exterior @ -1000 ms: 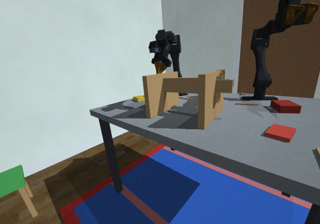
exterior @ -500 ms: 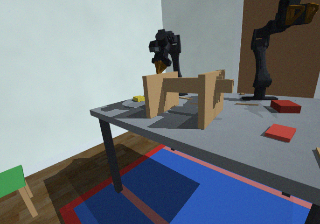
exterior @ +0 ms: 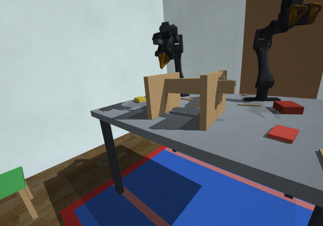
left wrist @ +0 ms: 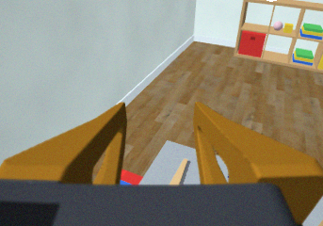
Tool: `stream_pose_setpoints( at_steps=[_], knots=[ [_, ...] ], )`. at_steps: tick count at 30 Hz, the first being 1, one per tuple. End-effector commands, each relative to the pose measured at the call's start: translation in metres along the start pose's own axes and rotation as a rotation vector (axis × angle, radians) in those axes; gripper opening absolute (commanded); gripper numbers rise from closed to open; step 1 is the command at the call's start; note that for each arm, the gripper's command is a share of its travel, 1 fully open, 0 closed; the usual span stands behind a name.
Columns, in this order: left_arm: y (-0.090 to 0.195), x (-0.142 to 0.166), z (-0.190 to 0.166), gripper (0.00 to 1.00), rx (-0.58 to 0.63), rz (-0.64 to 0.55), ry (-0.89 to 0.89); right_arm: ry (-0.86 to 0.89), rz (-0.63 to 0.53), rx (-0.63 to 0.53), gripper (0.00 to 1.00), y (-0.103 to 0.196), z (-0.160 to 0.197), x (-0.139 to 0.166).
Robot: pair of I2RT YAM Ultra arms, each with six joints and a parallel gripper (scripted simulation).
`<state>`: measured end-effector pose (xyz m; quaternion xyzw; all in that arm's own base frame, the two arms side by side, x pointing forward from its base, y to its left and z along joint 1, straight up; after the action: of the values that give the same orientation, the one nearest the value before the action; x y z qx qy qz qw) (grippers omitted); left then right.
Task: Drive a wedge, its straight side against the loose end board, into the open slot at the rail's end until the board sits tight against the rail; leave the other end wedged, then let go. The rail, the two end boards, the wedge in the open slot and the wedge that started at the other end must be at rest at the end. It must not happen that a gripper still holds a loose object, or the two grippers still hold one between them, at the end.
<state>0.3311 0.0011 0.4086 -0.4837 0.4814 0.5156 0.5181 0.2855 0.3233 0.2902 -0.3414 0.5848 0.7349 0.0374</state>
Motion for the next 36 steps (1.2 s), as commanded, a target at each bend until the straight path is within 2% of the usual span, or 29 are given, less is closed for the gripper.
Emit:
stream_pose_setpoints(
  at_steps=[1,10,23,36],
  knots=[
    [0.003,-0.021,0.000,0.40,-0.002,-0.060,-0.004,-0.004,-0.047,-0.009,0.00,0.032,0.003,-0.007],
    [0.003,-0.021,0.000,0.40,-0.002,-0.060,-0.004,-0.007,-0.052,-0.010,0.00,0.061,0.002,-0.007],
    [0.003,-0.021,0.000,0.40,-0.002,-0.060,-0.004,-0.017,-0.078,-0.015,0.00,0.064,0.000,-0.013],
    [0.003,-0.021,0.000,0.40,-0.002,-0.060,-0.004,-0.012,-0.054,-0.004,0.00,0.056,0.000,-0.011]
  ],
)
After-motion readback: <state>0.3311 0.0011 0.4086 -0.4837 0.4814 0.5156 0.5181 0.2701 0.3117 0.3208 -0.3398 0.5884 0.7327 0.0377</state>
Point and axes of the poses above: on each arm, the point where the finger pads meet when closed, its own y axis back along the fingers, its own z axis across the jaws, x = y × z, the point moved 5 cm from there along y, back along the fingers, and after that the axes turned 4 degrees about -y, right-handed, at the moved point
